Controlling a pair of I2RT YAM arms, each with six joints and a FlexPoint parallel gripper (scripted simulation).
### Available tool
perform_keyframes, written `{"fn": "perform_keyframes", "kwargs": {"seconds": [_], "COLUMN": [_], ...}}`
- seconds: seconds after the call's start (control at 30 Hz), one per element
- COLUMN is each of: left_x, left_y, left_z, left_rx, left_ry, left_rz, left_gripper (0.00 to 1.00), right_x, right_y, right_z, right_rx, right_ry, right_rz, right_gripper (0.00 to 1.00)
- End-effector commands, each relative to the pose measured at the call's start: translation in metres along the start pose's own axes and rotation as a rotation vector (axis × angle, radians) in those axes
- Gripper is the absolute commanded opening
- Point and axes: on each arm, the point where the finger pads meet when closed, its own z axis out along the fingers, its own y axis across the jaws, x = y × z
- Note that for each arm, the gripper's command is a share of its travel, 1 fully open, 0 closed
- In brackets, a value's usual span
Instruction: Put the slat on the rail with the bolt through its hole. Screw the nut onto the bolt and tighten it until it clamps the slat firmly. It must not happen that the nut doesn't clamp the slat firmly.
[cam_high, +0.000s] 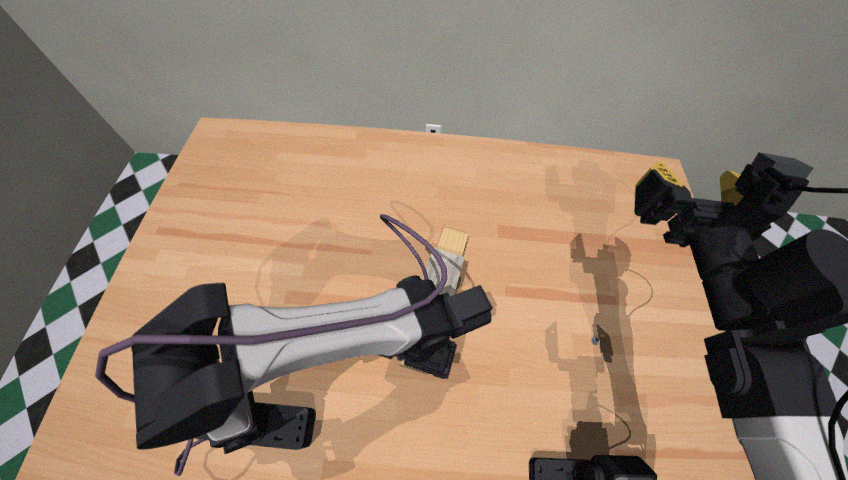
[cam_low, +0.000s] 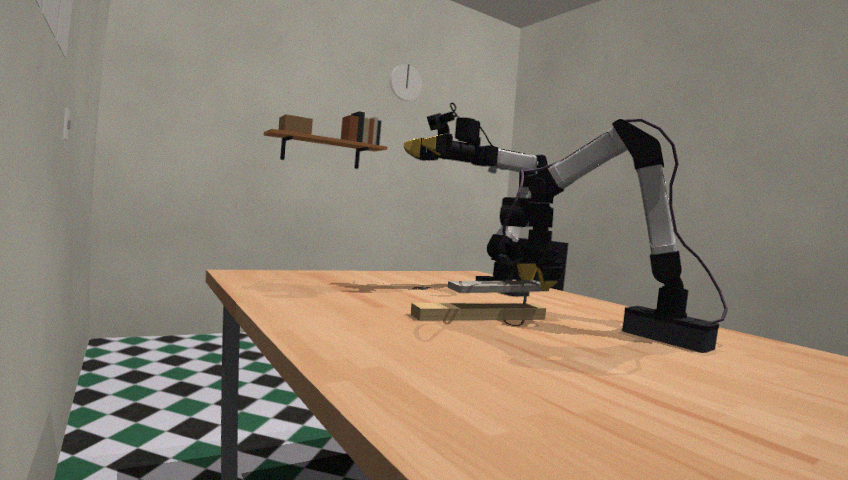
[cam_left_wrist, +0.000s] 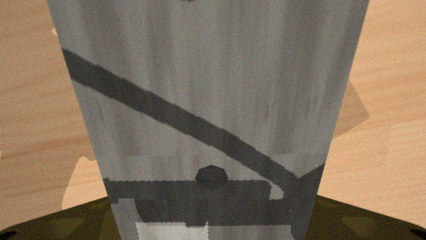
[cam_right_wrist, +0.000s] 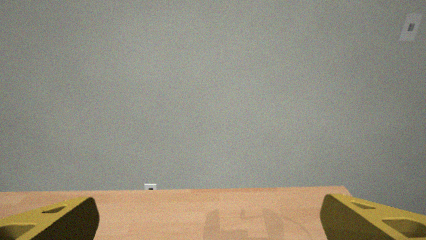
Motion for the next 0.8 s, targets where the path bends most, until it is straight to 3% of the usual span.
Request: {"fn": "perform_keyframes", "kwargs": {"seconds": [0.0, 0.77], "left_x": [-0.0066, -0.0039], "left_y": [-0.0033, -0.0023], "left_z": [0.0065, 0.0132], "left_rx": [0.010, 0.007], "left_ry": [-0.036, -0.034], "left_rz": [-0.006, -0.005], "left_gripper": [0.67, 0.67], "right_x": [-0.0058, -0.0058], "right_y": [0.0011, 0.0011], "right_z": [-0.0007, -0.0007], "right_rx": [-0.007, -0.007], "right_ry": [-0.015, -0.015], "right_rz": [-0.004, -0.004], "right_gripper": [1.00, 1.00]}}
